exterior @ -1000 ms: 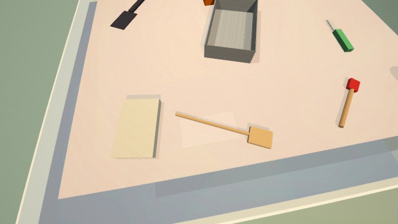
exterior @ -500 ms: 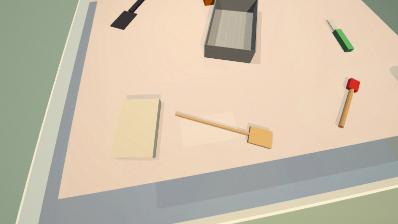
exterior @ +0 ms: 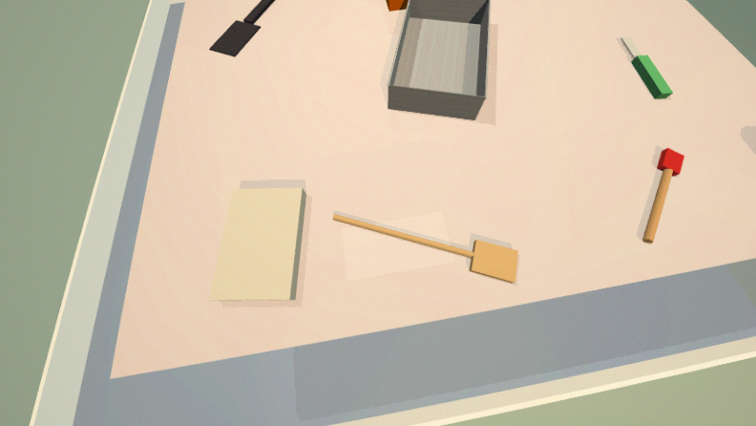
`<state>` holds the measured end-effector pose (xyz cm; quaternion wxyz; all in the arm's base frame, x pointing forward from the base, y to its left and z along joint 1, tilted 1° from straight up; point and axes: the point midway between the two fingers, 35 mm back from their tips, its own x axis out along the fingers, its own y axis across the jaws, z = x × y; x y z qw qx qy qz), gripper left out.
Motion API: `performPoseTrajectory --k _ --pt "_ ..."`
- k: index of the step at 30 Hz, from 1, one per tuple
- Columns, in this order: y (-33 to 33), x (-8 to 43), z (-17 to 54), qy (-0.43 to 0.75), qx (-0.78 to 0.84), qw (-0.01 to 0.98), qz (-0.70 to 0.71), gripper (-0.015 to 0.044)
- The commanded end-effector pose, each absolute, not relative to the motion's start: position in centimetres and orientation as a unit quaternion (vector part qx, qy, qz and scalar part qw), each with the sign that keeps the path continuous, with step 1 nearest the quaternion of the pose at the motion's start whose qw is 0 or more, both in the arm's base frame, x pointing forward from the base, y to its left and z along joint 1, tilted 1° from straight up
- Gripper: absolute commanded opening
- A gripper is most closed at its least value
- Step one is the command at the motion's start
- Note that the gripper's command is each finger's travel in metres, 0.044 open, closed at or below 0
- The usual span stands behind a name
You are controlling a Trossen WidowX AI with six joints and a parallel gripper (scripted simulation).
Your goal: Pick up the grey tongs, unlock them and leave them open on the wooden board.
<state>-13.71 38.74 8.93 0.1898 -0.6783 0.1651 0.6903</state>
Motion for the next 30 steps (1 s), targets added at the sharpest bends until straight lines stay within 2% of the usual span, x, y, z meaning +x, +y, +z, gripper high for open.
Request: performPoseTrajectory --k 1,30 --pt "38.8 -13.7 8.2 0.163 -0.681 0.188 0.689 -0.015" --pt "38.8 -13.6 3.4 0.163 -0.681 0.188 0.689 -0.015"
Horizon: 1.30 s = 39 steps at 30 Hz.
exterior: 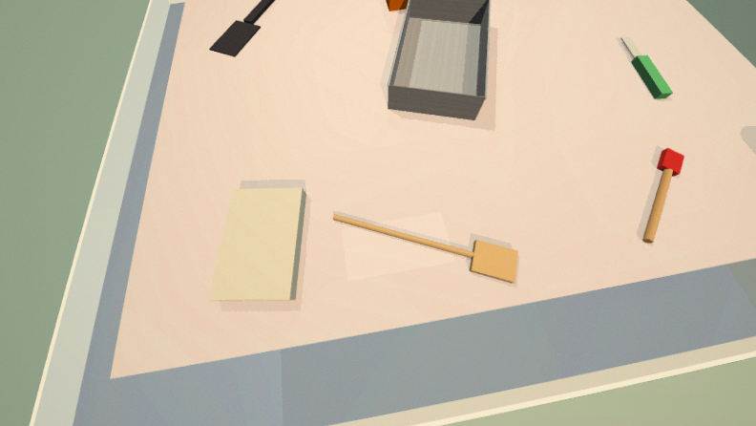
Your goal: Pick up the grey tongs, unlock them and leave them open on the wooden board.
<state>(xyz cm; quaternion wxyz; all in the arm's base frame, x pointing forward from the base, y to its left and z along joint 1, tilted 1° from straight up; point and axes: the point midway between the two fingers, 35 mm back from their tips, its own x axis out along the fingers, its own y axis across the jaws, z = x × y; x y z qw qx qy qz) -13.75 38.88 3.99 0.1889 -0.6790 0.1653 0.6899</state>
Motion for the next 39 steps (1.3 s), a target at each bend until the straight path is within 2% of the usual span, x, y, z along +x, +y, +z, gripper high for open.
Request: performPoseTrajectory --k 1,6,28,34,39 --pt "38.8 -13.6 3.3 0.163 -0.681 0.188 0.689 -0.015" --pt "38.8 -13.6 3.2 0.163 -0.681 0.188 0.689 -0.015" --pt "38.8 -13.7 3.3 0.166 -0.68 0.188 0.689 0.0427" --pt "37.6 -14.7 4.0 0.168 -0.679 0.189 0.689 0.044" --pt "32.2 -18.4 6.7 0.169 -0.678 0.186 0.69 0.044"
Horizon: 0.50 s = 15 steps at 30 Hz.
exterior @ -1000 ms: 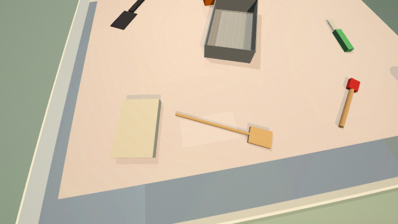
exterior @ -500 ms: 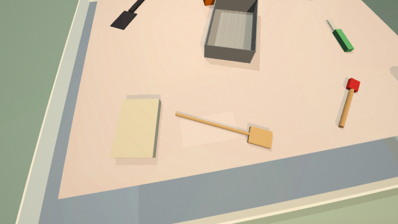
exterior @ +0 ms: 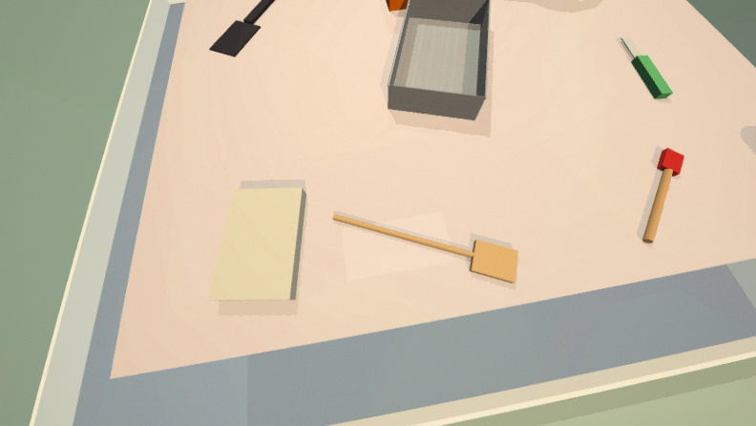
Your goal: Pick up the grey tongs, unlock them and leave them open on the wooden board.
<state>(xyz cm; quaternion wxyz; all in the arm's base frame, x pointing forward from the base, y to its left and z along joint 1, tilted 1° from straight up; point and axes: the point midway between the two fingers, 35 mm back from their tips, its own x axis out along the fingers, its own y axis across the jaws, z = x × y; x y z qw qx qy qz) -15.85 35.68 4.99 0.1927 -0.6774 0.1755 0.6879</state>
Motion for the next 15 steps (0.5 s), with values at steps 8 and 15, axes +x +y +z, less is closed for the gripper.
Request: performPoseTrajectory --k 8,15 --pt "25.4 -20.9 9.0 0.168 -0.68 0.183 0.69 0.044" --pt "25.5 -21.0 11.0 0.165 -0.678 0.182 0.693 0.044"
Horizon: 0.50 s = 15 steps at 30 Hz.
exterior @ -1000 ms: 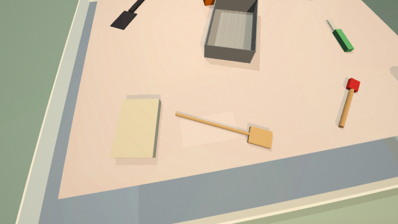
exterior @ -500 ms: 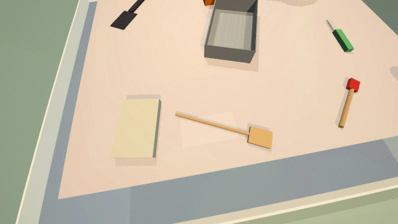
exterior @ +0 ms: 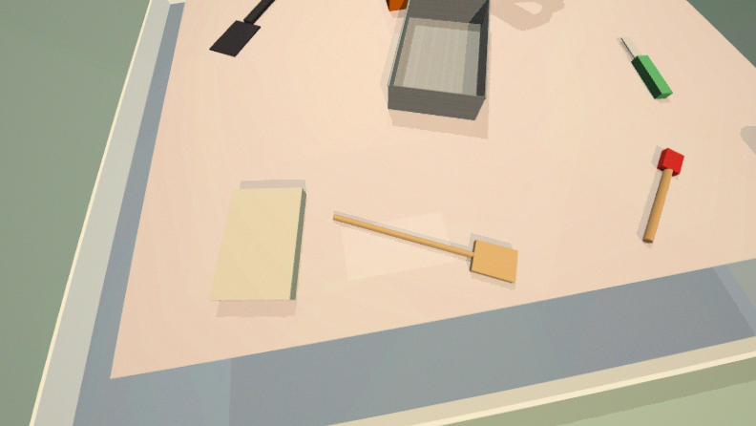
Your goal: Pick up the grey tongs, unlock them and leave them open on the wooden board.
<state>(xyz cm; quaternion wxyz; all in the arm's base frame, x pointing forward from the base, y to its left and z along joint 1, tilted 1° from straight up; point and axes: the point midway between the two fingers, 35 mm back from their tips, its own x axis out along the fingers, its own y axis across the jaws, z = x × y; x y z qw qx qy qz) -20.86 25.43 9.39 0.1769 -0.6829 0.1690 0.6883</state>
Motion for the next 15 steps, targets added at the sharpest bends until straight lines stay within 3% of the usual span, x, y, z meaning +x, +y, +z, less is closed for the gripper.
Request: performPoseTrajectory --k 1,15 --pt "25.5 -21.0 12.0 0.164 -0.678 0.181 0.694 0.044" --pt "25.4 -20.9 14.2 0.16 -0.676 0.179 0.696 0.044"
